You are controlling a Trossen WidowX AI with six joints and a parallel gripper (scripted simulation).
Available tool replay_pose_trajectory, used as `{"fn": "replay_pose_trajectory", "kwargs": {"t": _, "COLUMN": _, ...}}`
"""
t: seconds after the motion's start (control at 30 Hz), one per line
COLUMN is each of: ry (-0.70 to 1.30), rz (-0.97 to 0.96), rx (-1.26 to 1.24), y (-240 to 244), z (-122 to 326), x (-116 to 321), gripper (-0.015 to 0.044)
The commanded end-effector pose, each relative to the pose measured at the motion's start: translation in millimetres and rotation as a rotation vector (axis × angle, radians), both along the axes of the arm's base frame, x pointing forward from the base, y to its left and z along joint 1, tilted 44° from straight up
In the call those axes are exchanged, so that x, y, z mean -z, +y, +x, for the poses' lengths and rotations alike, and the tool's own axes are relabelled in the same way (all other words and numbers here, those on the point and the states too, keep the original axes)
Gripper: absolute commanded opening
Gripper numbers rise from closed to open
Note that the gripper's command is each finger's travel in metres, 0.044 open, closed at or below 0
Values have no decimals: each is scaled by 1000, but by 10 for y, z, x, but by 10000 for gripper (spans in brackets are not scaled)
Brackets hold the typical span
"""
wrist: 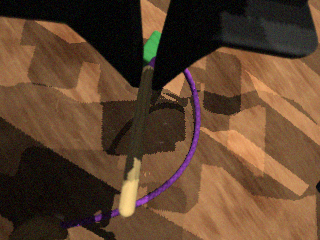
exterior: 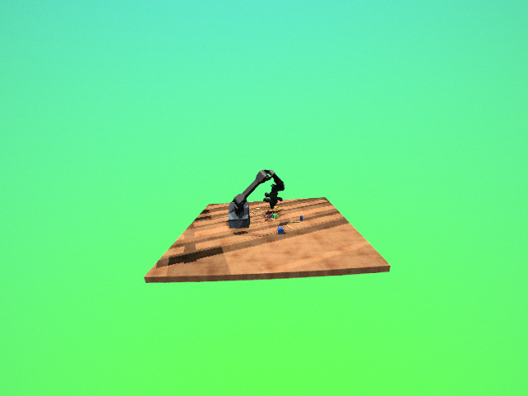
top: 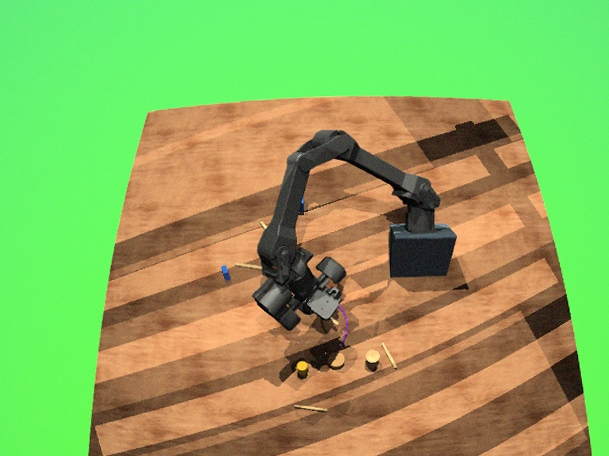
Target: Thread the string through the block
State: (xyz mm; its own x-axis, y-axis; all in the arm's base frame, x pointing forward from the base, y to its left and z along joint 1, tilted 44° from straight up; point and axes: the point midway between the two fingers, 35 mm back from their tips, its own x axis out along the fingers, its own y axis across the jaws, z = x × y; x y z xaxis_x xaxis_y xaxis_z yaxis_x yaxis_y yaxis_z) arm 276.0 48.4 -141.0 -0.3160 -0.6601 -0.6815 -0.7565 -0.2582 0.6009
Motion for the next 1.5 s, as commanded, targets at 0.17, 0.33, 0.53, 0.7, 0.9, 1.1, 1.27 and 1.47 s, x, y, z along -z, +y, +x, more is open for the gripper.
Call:
{"fn": "replay_pose_trajectory", "kwargs": {"t": 0.17, "ry": 178, "rz": 69, "rx": -153, "y": 85, "z": -27, "x": 88, "gripper": 0}}
{"fn": "replay_pose_trajectory", "kwargs": {"t": 0.33, "ry": 277, "rz": 109, "rx": -238, "y": 130, "z": -43, "x": 137, "gripper": 0}}
{"fn": "replay_pose_trajectory", "kwargs": {"t": 0.53, "ry": 397, "rz": 159, "rx": -341, "y": 183, "z": -62, "x": 195, "gripper": 0}}
{"fn": "replay_pose_trajectory", "kwargs": {"t": 0.7, "ry": 498, "rz": 201, "rx": -426, "y": 226, "z": -81, "x": 243, "gripper": 0}}
{"fn": "replay_pose_trajectory", "kwargs": {"t": 0.9, "ry": 619, "rz": 254, "rx": -527, "y": 276, "z": -106, "x": 300, "gripper": 0}}
{"fn": "replay_pose_trajectory", "kwargs": {"t": 1.1, "ry": 739, "rz": 308, "rx": -626, "y": 325, "z": -134, "x": 358, "gripper": 0}}
{"fn": "replay_pose_trajectory", "kwargs": {"t": 1.27, "ry": 840, "rz": 355, "rx": -708, "y": 364, "z": -159, "x": 405, "gripper": 0}}
{"fn": "replay_pose_trajectory", "kwargs": {"t": 1.47, "ry": 889, "rz": 378, "rx": -747, "y": 383, "z": -173, "x": 429, "gripper": 0}}
